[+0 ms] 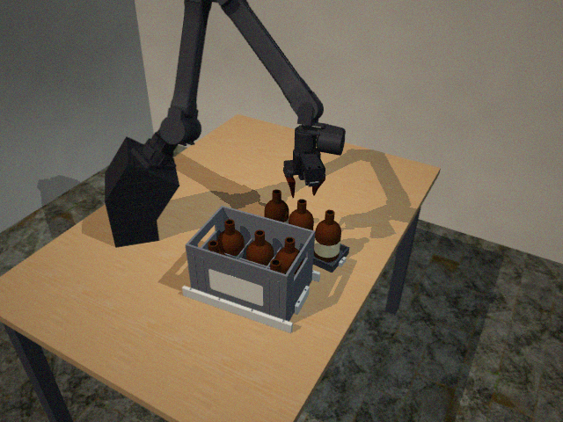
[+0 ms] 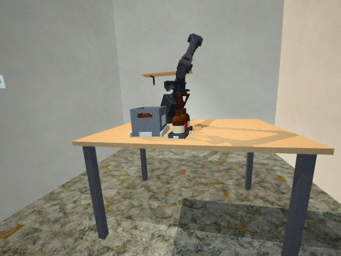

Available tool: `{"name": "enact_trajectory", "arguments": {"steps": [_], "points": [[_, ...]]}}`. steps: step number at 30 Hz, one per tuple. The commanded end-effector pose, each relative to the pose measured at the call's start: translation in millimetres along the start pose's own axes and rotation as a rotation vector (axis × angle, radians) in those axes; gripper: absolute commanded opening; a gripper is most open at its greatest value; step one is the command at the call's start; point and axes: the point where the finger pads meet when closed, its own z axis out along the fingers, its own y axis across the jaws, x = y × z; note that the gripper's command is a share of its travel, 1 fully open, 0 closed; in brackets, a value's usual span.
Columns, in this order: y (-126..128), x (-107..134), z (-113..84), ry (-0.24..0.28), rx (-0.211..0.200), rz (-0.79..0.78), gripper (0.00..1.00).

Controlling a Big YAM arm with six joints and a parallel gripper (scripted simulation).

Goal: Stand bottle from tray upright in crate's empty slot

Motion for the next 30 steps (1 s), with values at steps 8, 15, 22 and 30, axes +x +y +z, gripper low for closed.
{"name": "enact_trajectory", "arguments": {"steps": [8, 15, 22, 30], "points": [[0.6, 5.8, 2.4, 0.003, -0.004, 0.002, 0.61], [2.7, 7.1, -2.6, -0.005, -0.019, -0.005, 0.61], [2.6, 7.4, -3.2, -0.004, -0.016, -0.003, 0.61], [2.6, 7.4, -3.2, -0.004, -0.016, -0.003, 0.61]]}}
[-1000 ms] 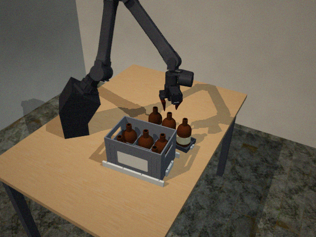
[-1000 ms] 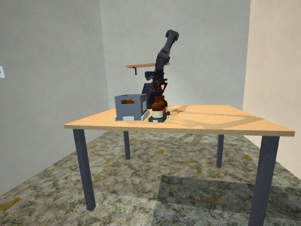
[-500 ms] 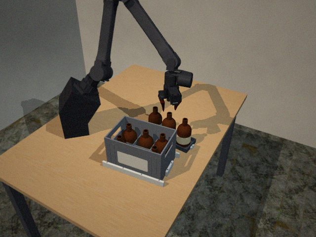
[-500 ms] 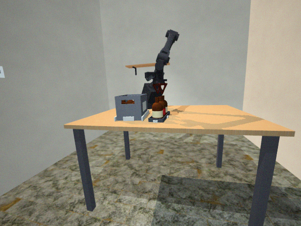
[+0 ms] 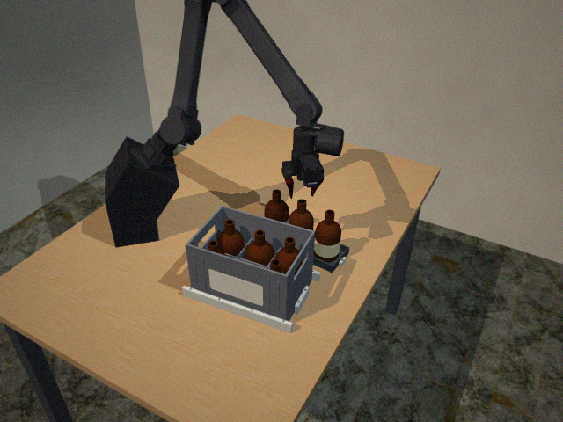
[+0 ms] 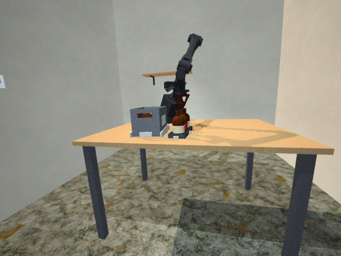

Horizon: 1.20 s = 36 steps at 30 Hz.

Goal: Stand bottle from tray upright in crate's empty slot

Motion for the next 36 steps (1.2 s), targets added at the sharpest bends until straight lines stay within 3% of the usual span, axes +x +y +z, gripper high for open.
{"name": "enact_trajectory", "arguments": {"steps": [1, 24, 36], "points": [[6.9, 6.0, -5.8, -0.007, -0.022, -0.006, 0.61], [7.2, 5.9, -6.0, -0.007, -0.022, -0.007, 0.61], [25.0, -0.1, -12.1, -0.017, -0.039, -0.015, 0.61]]}}
